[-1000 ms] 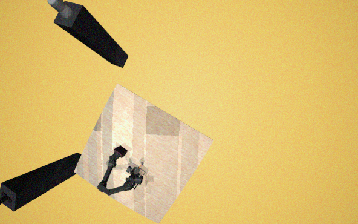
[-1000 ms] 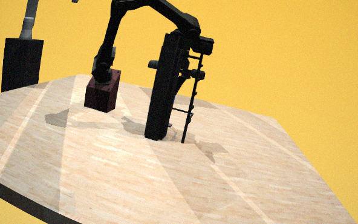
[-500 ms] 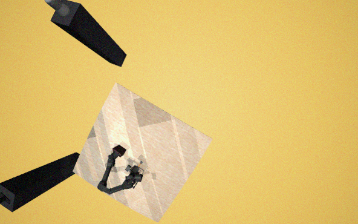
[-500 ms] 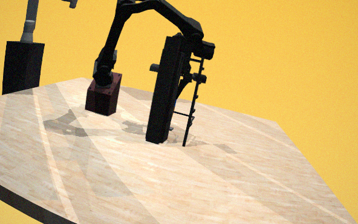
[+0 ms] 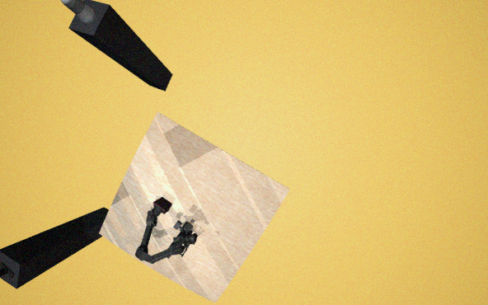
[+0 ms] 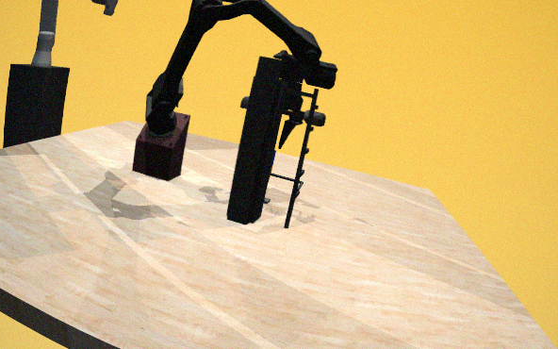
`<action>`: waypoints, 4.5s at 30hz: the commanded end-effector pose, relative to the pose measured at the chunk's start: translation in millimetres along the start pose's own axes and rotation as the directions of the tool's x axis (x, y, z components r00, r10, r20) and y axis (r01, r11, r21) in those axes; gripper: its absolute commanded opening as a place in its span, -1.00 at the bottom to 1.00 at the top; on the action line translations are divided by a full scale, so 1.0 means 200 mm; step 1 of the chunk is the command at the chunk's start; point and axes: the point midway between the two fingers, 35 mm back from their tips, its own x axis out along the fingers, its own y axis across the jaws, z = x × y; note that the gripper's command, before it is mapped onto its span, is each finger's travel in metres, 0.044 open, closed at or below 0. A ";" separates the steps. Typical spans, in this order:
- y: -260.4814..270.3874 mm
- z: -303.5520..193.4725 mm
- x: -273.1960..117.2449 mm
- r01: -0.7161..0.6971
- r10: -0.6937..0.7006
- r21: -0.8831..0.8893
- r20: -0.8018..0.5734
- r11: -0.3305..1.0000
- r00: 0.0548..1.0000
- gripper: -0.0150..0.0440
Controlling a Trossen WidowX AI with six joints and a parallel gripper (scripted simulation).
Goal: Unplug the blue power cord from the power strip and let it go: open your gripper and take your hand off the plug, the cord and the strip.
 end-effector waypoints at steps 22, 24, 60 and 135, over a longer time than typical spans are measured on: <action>0.01 0.01 -0.04 0.014 -0.014 -0.035 -0.005 0.999 1.000 0.05; 0.01 0.01 -0.04 0.014 -0.014 -0.035 -0.005 0.999 1.000 0.05; 0.00 -0.24 -0.04 0.014 -0.014 -0.036 -0.008 0.999 1.000 0.05; -0.01 0.11 -0.03 0.014 -0.015 -0.035 -0.002 0.999 1.000 1.00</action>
